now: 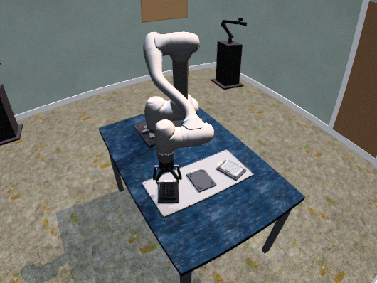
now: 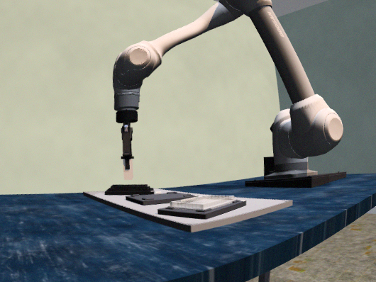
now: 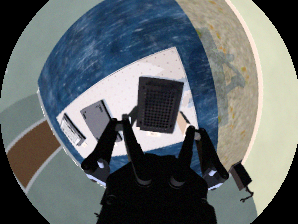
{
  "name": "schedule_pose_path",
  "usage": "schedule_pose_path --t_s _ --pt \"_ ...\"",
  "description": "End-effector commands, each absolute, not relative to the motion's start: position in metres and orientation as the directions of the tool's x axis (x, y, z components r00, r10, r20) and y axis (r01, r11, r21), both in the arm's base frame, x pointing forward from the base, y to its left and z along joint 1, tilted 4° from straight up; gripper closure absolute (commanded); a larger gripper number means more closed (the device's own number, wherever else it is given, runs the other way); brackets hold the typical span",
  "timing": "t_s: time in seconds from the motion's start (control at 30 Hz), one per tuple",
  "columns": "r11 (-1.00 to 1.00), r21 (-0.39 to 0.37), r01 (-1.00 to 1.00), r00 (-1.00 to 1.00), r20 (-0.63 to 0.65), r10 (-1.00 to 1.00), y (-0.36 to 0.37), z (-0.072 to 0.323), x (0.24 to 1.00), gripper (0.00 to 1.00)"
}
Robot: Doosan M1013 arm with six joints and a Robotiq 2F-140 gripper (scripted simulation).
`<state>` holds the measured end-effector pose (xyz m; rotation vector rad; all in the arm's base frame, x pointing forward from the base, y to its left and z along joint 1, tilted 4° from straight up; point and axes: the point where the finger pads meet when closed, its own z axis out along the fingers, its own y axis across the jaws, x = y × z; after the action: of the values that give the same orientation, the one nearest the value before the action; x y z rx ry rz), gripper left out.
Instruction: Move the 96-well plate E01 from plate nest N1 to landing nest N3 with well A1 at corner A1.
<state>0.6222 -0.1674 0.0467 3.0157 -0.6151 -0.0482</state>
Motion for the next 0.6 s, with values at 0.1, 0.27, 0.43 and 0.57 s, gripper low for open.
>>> schedule_pose_path --t_s 0.1,0.27,0.43,0.57 --pt "-0.916 0.067 -0.395 0.918 -0.016 -0.397 -0.1683 0.0411 0.6221 0.34" --pt "-0.916 0.067 -0.395 0.918 -0.016 -0.397 -0.1683 0.0388 0.6222 0.34" --pt "-0.916 0.067 -0.395 0.918 -0.016 -0.397 -0.1684 0.0375 0.6223 0.34" --pt "-0.916 0.067 -0.395 0.918 -0.016 -0.397 -0.1684 0.0372 0.6223 0.34"
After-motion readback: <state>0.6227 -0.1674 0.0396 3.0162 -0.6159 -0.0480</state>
